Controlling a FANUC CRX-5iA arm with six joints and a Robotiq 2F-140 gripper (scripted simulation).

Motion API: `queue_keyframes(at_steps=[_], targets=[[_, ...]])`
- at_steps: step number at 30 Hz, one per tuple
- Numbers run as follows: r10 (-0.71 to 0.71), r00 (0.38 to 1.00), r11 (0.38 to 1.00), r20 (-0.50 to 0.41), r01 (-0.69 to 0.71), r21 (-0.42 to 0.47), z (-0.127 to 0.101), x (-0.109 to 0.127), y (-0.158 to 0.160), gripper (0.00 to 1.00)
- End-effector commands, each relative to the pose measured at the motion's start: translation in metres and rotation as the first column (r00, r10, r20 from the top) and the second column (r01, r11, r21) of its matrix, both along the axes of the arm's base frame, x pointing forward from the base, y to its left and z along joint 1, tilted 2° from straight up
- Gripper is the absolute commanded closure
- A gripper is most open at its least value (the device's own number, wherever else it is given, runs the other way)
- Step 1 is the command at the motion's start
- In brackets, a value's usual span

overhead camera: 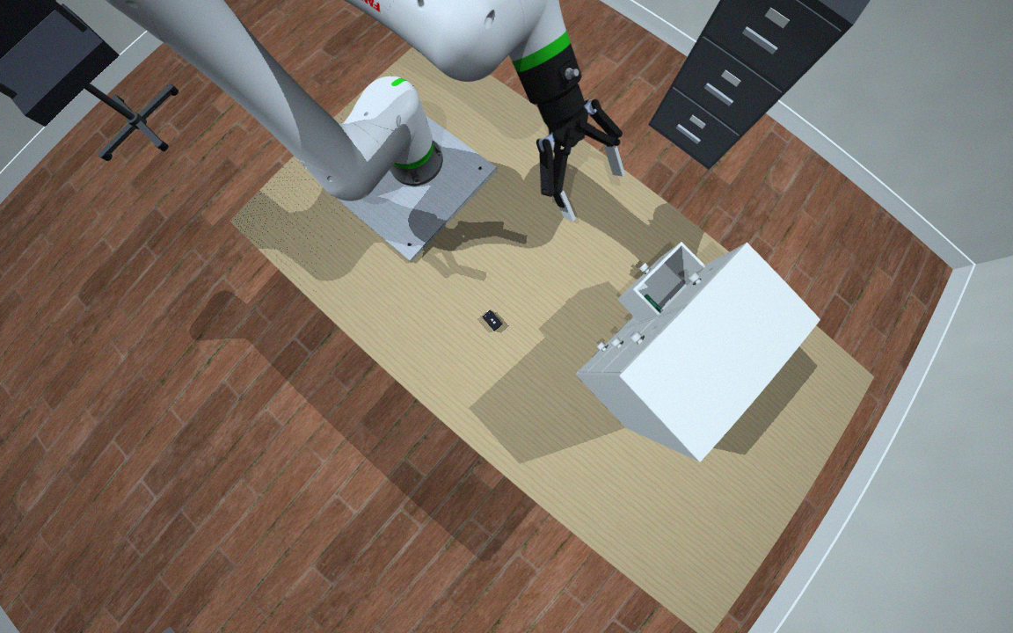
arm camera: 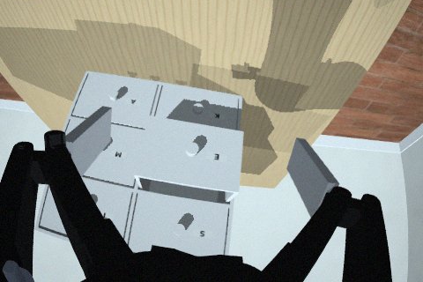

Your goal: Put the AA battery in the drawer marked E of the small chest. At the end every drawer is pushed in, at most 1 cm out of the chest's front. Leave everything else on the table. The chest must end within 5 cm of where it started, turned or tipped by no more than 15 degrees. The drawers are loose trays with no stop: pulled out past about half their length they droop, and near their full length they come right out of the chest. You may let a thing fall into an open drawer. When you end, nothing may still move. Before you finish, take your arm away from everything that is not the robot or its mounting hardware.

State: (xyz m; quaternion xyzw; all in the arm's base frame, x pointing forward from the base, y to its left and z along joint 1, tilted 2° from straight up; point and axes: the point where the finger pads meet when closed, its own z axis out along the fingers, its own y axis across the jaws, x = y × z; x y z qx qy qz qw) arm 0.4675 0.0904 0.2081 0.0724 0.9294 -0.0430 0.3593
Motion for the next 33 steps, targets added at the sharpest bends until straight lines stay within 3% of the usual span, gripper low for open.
queue_keyframes(at_steps=[1,12,33], targets=[[-0.007,0.986,1.000,0.169,0.012,-0.028,-0.013,0.014,-0.006,0.00],[0.005,0.946,0.998,0.325,0.014,-0.055,-0.027,0.027,-0.008,0.00],[0.017,0.895,0.997,0.445,0.020,-0.078,-0.038,0.038,-0.011,0.00]])
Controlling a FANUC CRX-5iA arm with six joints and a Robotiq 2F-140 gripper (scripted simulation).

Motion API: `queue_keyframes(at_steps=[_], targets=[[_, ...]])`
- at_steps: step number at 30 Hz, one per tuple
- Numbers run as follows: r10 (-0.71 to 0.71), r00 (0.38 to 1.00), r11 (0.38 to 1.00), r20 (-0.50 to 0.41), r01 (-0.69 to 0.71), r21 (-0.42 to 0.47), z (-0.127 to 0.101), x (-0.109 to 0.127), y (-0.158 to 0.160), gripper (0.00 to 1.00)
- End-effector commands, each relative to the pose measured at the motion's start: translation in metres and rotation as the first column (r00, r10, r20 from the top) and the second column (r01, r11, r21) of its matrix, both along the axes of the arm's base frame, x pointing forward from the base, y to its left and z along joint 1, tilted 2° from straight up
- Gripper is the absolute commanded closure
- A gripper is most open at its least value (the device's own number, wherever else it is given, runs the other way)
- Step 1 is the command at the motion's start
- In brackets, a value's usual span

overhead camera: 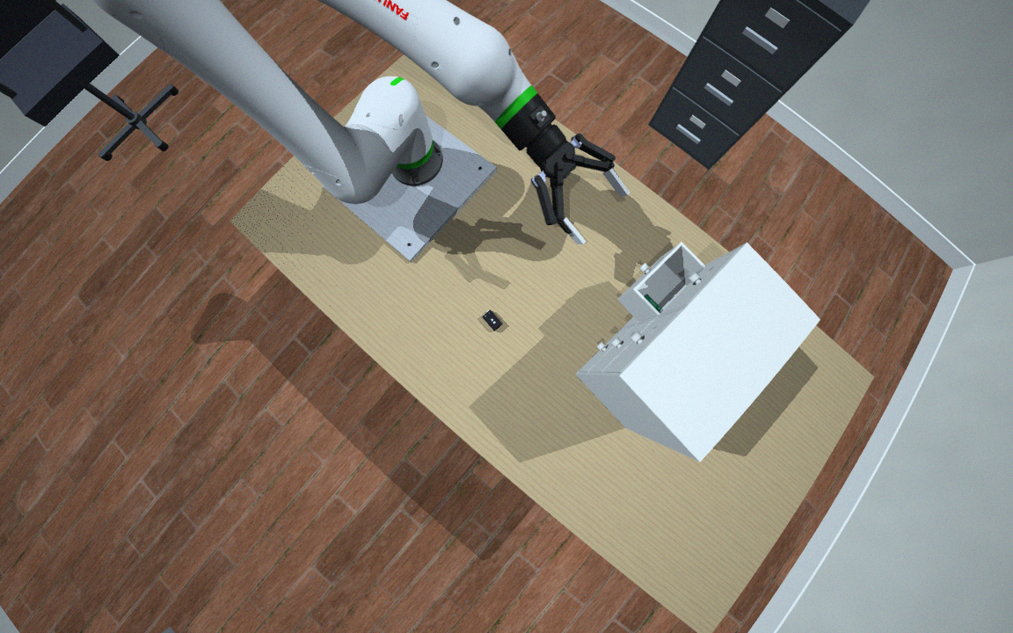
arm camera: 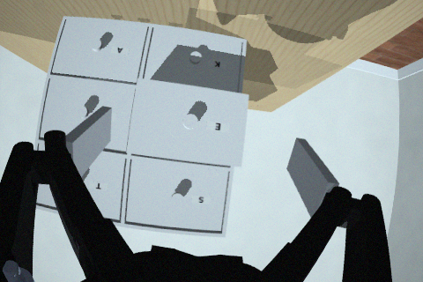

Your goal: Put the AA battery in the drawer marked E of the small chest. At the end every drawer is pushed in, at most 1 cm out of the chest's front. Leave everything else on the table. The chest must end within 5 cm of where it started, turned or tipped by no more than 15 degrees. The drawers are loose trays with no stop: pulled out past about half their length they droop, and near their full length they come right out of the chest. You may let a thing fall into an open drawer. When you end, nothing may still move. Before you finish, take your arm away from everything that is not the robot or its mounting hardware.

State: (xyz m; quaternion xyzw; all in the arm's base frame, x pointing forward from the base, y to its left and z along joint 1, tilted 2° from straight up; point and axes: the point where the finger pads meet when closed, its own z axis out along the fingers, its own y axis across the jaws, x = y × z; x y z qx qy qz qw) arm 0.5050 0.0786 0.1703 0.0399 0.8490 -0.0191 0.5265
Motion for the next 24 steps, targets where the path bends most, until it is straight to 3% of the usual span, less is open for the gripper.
queue_keyframes(at_steps=[1,9,10,24], targets=[[-0.089,0.991,0.994,0.099,0.094,-0.046,-0.0007,0.0011,0.0007,0.00],[-0.088,0.990,0.995,0.107,0.093,-0.046,-0.0007,0.0019,0.0010,0.00],[-0.088,0.990,0.995,0.107,0.093,-0.046,-0.0007,0.0019,0.0010,1.00],[-0.088,0.990,0.995,0.107,0.093,-0.046,-0.0007,0.0019,0.0010,1.00]])
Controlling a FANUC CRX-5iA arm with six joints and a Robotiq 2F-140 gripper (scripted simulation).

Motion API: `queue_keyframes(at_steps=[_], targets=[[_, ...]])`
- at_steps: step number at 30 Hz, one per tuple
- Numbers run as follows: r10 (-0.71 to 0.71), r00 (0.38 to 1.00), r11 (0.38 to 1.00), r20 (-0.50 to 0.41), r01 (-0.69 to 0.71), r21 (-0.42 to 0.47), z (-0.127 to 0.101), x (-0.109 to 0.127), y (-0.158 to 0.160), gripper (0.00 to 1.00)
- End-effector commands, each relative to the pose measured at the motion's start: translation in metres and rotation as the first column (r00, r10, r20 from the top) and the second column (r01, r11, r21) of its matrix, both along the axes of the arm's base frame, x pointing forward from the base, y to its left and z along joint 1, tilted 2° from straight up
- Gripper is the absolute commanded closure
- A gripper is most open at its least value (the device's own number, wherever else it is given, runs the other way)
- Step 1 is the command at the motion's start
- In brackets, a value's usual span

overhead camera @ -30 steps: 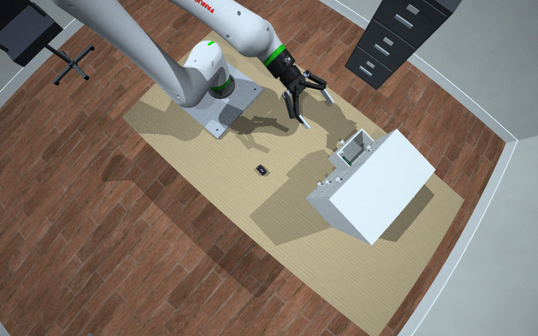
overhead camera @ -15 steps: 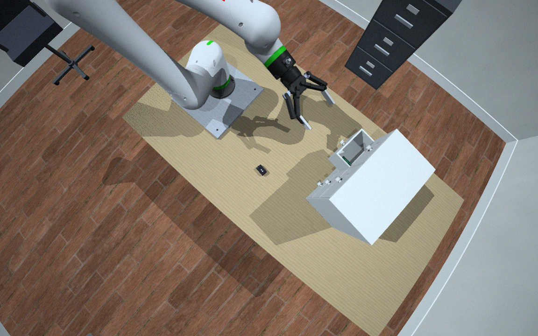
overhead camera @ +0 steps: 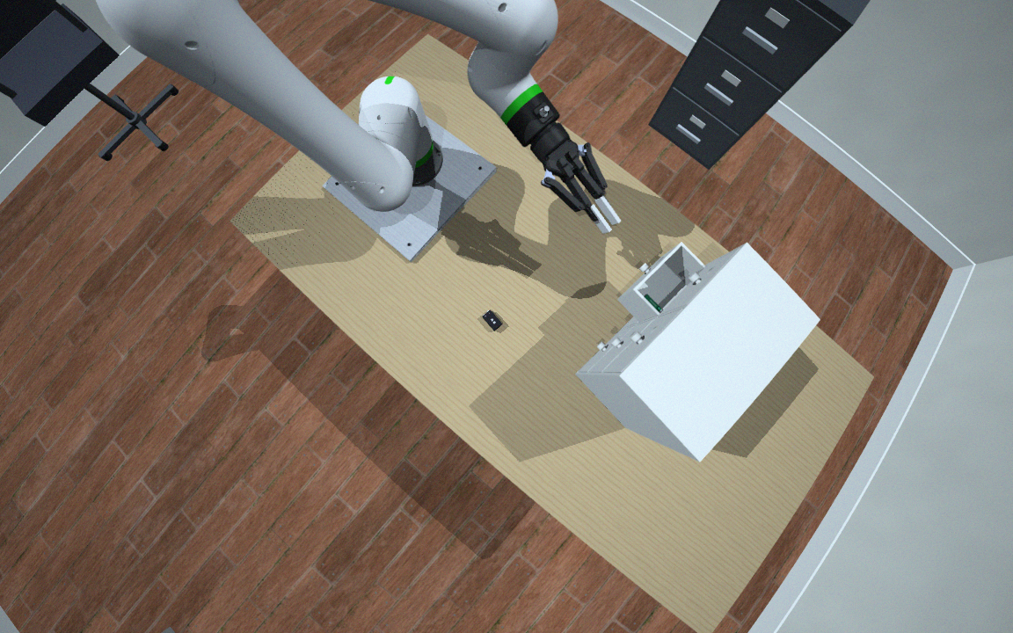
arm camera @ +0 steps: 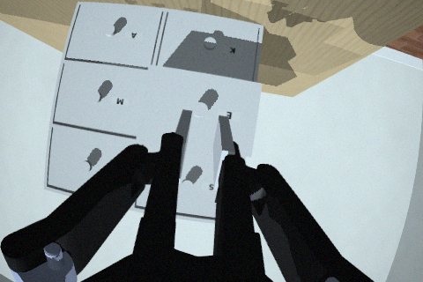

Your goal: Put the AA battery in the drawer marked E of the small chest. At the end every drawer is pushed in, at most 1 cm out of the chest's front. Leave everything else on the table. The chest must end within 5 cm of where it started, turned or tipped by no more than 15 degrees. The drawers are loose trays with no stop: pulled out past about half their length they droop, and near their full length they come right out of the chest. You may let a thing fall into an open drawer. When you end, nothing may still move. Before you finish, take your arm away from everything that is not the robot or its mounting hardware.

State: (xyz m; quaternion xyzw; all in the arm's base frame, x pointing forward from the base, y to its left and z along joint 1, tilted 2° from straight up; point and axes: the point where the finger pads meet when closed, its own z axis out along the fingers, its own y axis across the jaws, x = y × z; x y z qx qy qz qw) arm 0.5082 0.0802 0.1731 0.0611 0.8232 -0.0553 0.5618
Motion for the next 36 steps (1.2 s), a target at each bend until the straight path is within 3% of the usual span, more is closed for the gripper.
queue_keyframes(at_steps=[1,15,36], targets=[[-0.016,1.000,1.000,0.020,0.016,-0.008,-0.004,-0.001,-0.001,1.00],[-0.016,1.000,1.000,0.020,0.016,-0.008,-0.005,0.003,-0.001,1.00],[-0.016,1.000,1.000,0.020,0.016,-0.008,-0.021,0.056,-0.011,1.00]])
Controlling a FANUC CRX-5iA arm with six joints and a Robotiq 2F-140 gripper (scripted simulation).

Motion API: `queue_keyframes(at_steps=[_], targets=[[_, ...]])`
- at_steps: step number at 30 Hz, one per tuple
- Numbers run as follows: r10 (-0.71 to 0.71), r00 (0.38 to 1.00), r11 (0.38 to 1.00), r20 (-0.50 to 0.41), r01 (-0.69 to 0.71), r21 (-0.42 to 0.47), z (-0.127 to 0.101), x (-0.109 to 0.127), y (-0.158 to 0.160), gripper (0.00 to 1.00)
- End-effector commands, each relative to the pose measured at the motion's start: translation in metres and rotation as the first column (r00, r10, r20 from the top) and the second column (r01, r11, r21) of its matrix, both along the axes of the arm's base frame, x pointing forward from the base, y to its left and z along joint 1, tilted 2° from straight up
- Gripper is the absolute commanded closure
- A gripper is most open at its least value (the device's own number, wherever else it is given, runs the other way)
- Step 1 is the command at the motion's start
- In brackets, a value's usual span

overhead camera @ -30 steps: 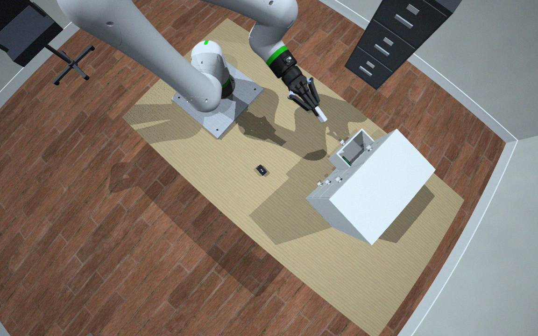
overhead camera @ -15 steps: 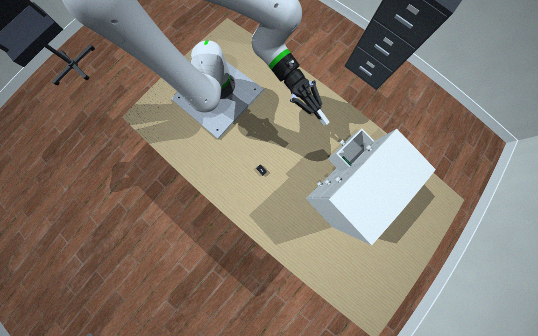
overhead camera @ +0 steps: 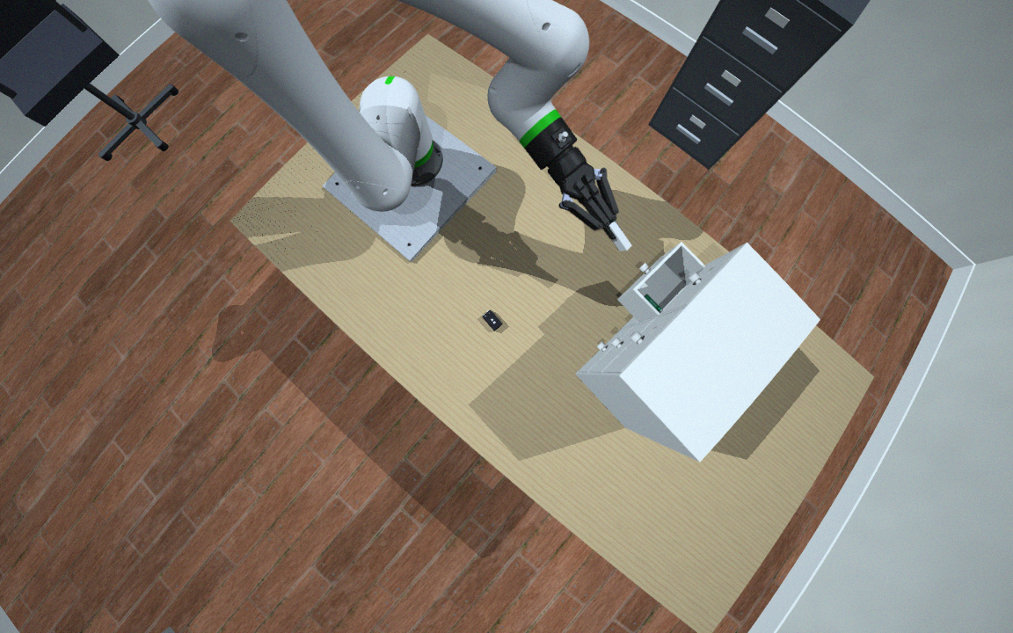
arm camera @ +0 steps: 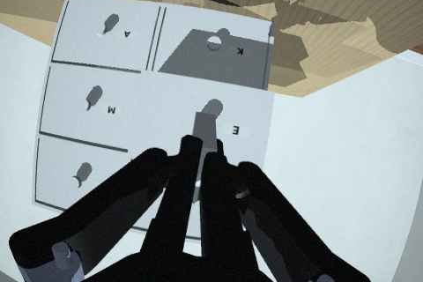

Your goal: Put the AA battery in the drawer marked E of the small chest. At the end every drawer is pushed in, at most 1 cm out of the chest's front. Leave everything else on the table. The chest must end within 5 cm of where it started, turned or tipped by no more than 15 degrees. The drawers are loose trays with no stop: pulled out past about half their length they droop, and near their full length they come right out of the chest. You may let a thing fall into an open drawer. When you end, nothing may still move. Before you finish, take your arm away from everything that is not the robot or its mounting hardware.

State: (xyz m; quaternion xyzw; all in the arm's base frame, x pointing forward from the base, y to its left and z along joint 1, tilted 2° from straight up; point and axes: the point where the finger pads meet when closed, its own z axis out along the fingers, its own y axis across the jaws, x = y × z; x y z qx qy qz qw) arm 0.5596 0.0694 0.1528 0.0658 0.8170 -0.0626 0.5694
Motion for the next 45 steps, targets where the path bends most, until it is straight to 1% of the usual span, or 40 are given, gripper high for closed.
queue_keyframes(at_steps=[1,9,45], targets=[[0.000,1.000,1.000,0.001,0.000,0.000,-0.0016,0.0061,-0.0010,1.00],[0.000,1.000,1.000,0.001,0.000,0.000,-0.0032,0.0110,-0.0020,1.00],[0.000,1.000,1.000,0.001,0.000,0.000,-0.0032,0.0123,-0.0022,1.00]])
